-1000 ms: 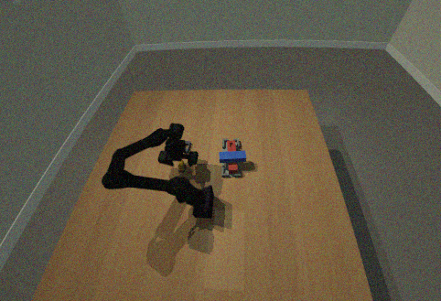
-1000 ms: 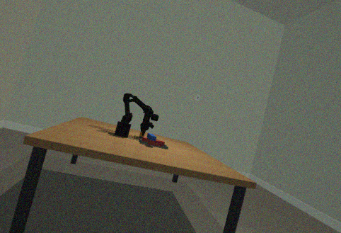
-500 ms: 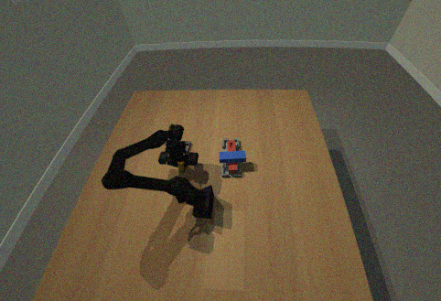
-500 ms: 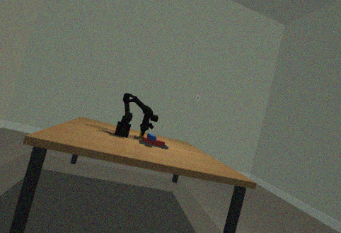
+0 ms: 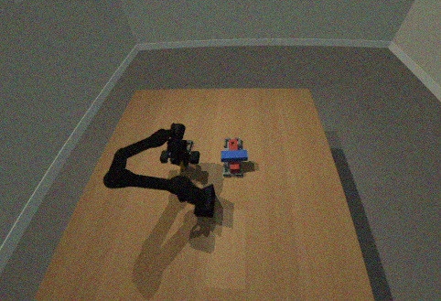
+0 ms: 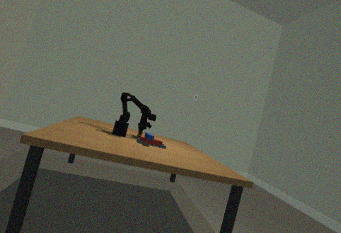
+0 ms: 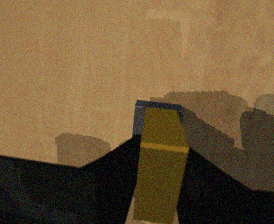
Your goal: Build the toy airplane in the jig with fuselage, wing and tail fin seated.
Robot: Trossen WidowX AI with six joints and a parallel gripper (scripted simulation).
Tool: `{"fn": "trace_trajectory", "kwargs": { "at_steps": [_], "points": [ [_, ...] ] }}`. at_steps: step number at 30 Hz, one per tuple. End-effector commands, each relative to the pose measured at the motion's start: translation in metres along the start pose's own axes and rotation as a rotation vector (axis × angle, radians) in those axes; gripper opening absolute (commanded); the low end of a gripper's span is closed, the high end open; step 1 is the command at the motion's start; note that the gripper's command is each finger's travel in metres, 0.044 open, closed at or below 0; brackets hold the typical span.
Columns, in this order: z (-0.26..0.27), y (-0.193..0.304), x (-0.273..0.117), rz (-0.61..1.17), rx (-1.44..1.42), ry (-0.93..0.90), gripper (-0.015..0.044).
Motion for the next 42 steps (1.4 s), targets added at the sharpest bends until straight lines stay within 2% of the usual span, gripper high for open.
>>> {"fn": "trace_trajectory", "kwargs": {
  "at_steps": [1,42],
  "points": [
    [0.000,0.003,-0.006,-0.022,-0.029,-0.006,0.0000],
    [0.010,0.011,-0.129,-0.086,0.059,0.076,0.0000]
  ]
}}
Point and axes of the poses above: the point midway between the two fingers, 35 mm back from their tips, its own x axis out along the fingers, its own z axis across the jaws, y = z × x, the point moved 10 cm from there along -x, back along the fingers, and after that the axes turned 10 degrees about -x, right-handed, at the moved point
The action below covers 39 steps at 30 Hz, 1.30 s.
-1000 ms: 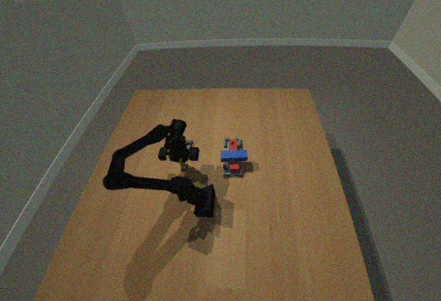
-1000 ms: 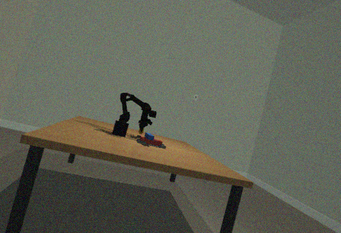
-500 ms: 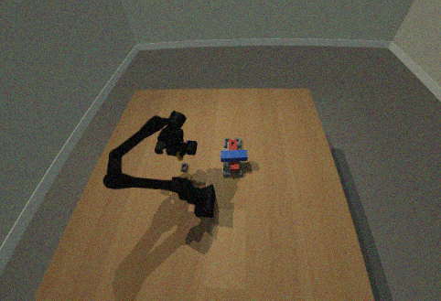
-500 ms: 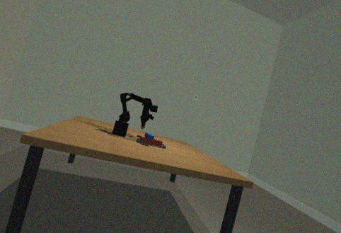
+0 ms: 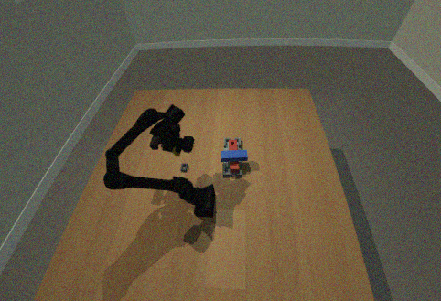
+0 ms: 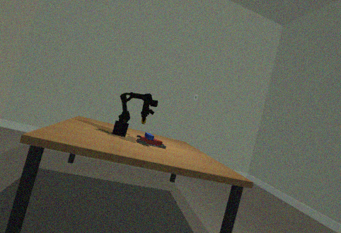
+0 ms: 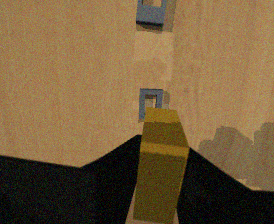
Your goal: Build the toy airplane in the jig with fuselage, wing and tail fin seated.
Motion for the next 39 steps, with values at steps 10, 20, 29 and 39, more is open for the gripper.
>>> {"fn": "trace_trajectory", "kwargs": {
  "at_steps": [10,20,29,39],
  "points": [
    [-0.013,-0.013,-0.009,0.006,-0.008,0.005,0.0000],
    [-0.033,-0.032,-0.010,0.015,-0.022,0.002,0.0000],
    [-0.056,-0.047,-0.007,0.022,-0.013,0.002,0.0000],
    [-0.084,-0.062,-0.003,0.027,0.015,0.004,0.0000]
  ]
}}
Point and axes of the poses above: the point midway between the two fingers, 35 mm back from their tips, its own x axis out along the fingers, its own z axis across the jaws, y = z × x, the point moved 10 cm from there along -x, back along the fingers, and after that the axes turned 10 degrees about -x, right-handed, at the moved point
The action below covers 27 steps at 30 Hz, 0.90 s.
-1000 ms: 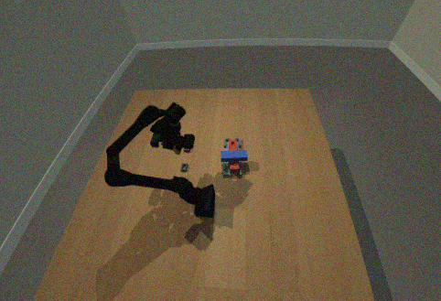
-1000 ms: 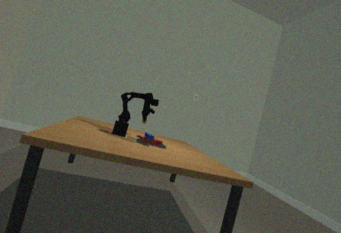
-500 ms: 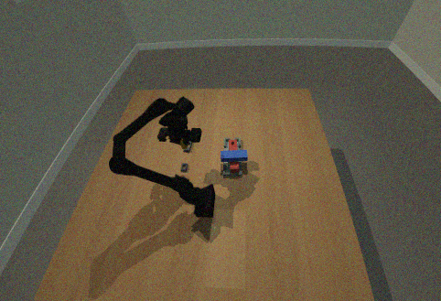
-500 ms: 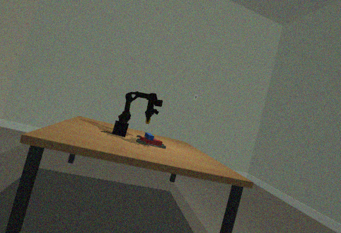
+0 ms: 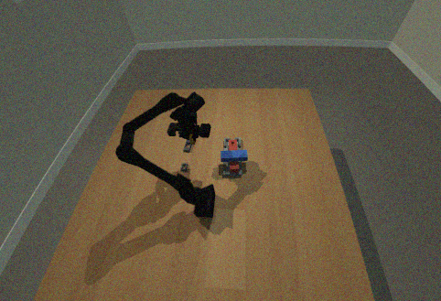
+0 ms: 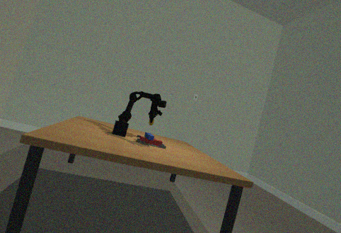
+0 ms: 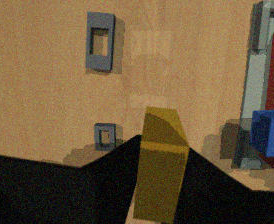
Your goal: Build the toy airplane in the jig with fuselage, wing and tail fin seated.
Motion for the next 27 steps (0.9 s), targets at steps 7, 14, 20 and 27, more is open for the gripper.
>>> {"fn": "trace_trajectory", "kwargs": {
  "at_steps": [7,14,20,27],
  "points": [
    [-0.029,-0.015,0.004,0.007,0.004,0.006,0.0000],
    [-0.048,-0.024,0.009,0.014,-0.011,0.003,0.0000],
    [-0.065,-0.031,0.014,0.020,-0.028,-0.003,0.0000],
    [-0.085,-0.037,0.020,0.026,-0.048,-0.010,0.0000]
  ]
}}
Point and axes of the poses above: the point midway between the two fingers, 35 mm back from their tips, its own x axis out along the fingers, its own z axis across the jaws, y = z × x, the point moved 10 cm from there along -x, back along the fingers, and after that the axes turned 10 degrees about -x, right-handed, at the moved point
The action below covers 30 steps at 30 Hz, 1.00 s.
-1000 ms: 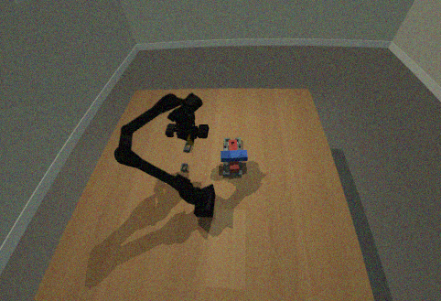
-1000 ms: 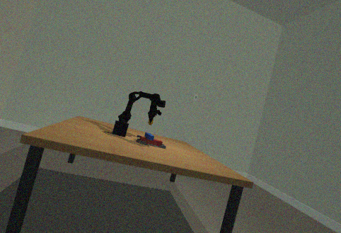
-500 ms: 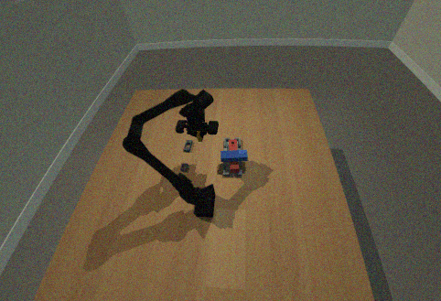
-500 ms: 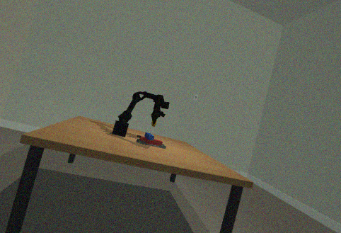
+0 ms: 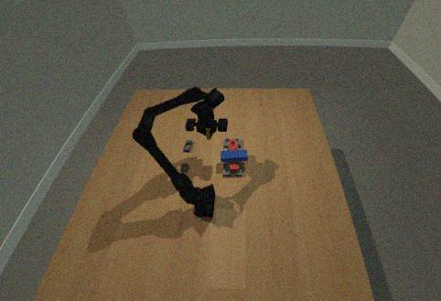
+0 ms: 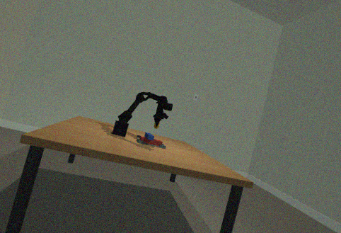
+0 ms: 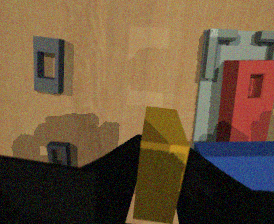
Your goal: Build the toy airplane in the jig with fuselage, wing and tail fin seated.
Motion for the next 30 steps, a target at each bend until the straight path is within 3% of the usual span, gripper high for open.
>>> {"fn": "trace_trajectory", "kwargs": {
  "at_steps": [1,30],
  "points": [
    [-0.013,-0.003,0.002,0.002,-0.014,0.003,0.0000],
    [-0.099,-0.014,0.039,0.027,-0.101,-0.032,0.0000]
  ]
}}
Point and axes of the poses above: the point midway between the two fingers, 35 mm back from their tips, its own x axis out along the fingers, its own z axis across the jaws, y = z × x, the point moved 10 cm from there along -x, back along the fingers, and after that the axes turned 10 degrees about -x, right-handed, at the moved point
